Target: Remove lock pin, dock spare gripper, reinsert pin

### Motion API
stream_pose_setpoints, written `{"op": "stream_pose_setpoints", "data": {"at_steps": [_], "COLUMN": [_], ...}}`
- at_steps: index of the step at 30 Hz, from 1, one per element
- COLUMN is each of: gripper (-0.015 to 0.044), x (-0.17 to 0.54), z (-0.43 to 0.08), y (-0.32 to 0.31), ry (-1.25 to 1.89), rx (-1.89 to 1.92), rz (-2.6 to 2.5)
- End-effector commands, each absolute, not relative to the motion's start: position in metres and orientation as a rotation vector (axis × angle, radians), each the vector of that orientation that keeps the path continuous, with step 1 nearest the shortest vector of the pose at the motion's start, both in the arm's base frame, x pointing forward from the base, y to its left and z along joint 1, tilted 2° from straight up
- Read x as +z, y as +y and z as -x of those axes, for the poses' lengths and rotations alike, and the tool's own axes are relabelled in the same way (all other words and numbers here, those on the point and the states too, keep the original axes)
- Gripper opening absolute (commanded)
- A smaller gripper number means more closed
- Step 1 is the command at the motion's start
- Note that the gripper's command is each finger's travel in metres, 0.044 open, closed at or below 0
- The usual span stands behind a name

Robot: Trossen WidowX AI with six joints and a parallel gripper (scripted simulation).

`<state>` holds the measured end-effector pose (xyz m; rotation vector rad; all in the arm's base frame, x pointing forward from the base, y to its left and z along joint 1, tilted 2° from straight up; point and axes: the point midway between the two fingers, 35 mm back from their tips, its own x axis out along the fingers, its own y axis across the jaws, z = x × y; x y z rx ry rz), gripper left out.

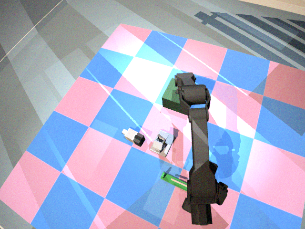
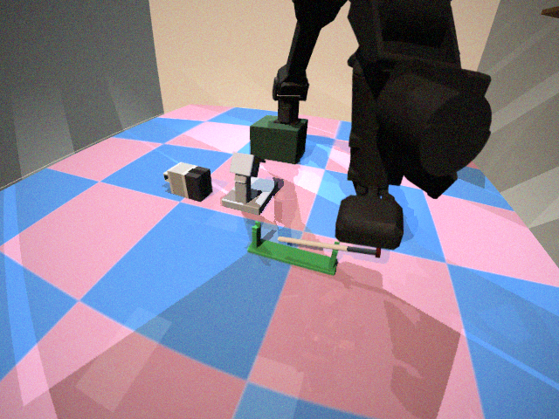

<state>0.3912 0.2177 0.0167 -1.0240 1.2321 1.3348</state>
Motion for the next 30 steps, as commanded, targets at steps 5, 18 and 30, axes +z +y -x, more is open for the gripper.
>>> {"op": "stream_pose_setpoints", "data": {"at_steps": [5, 18, 30], "gripper": [0.02, 0.018, 0.018], "x": [0.036, 0.088, 0.076], "z": [-0.389, -0.401, -0.402], "y": [0.217, 0.162, 0.16], "ry": [1.241, 1.126, 1.122], "rx": [1.338, 1.24, 1.236], "rz": [1.023, 1.117, 1.121]}}
